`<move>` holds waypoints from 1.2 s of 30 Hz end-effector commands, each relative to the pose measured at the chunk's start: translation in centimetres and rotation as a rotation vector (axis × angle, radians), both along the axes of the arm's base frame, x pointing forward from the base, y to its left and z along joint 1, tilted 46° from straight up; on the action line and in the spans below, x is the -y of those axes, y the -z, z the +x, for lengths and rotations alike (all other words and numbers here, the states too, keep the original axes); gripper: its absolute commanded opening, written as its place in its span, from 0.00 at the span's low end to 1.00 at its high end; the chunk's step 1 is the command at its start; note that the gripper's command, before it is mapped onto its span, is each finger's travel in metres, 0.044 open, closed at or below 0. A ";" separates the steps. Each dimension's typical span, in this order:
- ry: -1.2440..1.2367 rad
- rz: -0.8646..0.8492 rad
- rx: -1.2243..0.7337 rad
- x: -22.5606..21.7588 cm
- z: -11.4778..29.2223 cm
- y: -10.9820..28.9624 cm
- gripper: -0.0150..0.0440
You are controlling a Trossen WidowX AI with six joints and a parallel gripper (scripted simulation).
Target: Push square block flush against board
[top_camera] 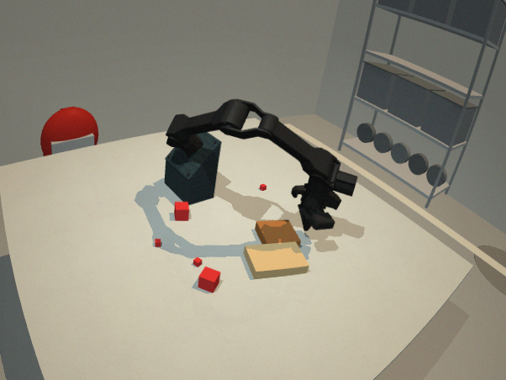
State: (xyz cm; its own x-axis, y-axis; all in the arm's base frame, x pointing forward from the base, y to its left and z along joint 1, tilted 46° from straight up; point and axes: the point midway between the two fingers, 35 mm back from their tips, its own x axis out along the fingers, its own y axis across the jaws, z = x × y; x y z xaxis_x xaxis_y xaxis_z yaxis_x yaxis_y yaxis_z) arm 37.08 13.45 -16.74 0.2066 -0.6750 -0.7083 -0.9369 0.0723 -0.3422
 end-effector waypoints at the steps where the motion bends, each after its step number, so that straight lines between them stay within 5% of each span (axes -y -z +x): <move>1: 0.004 -0.021 -0.025 2.1 -0.2 1.7 0.25; 36: 0.004 -0.024 -0.027 5.0 -1.3 -0.8 0.25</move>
